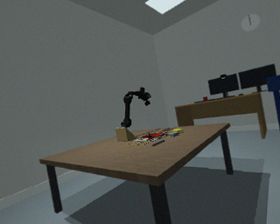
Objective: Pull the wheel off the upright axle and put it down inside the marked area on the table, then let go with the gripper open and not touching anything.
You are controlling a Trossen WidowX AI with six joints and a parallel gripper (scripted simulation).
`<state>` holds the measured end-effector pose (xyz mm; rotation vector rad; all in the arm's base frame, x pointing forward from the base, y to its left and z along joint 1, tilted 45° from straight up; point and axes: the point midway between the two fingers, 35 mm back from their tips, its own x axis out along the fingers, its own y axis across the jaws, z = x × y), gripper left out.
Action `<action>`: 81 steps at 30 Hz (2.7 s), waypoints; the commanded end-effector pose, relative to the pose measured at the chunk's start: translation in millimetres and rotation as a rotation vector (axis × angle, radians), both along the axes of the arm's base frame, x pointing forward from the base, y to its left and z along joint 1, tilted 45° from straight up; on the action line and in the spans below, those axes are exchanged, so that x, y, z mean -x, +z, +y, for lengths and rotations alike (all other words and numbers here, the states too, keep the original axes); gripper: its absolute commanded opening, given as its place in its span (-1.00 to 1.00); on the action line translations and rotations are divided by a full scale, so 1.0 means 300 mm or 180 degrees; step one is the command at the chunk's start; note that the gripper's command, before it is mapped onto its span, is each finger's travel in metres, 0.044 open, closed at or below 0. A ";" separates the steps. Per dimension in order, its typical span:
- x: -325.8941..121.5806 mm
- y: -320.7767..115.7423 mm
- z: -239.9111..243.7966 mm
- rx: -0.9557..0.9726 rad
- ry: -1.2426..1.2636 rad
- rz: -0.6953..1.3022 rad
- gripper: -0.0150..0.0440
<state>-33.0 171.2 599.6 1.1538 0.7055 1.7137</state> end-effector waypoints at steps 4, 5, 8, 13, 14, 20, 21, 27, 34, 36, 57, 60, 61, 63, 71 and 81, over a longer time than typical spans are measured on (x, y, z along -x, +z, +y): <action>-0.027 -0.047 0.075 0.0192 -0.0247 -0.0053 0.53; -0.035 -0.064 0.103 0.0264 -0.0326 -0.0118 0.53; -0.056 -0.114 0.186 0.0480 -0.0525 -0.0365 0.53; -0.138 -0.221 0.324 0.0922 -0.0876 -0.0732 0.53; -0.163 -0.247 0.351 0.1026 -0.0950 -0.0799 0.53; -0.347 -0.415 0.478 0.1692 -0.1330 -0.1111 0.53; -0.384 -0.445 0.493 0.1806 -0.1400 -0.1167 0.53; -0.592 -0.610 0.536 0.2433 -0.1697 -0.1399 0.53; -0.836 -0.831 0.524 0.3217 -0.1711 -0.1530 0.53; -0.914 -0.903 0.500 0.3456 -0.1681 -0.1527 0.53; -1.409 -1.607 -0.157 0.4690 -0.0966 -0.0190 0.53; -1.417 -1.672 -0.244 0.4661 -0.0853 -0.0002 0.53; -1.417 -1.700 -0.283 0.4635 -0.0801 0.0084 0.53; -1.410 -1.764 -0.373 0.4541 -0.0694 0.0290 0.53; -1.327 -1.957 -0.676 0.3882 -0.0560 0.0985 0.53; -1.315 -1.949 -0.670 0.3862 -0.0561 0.1000 0.53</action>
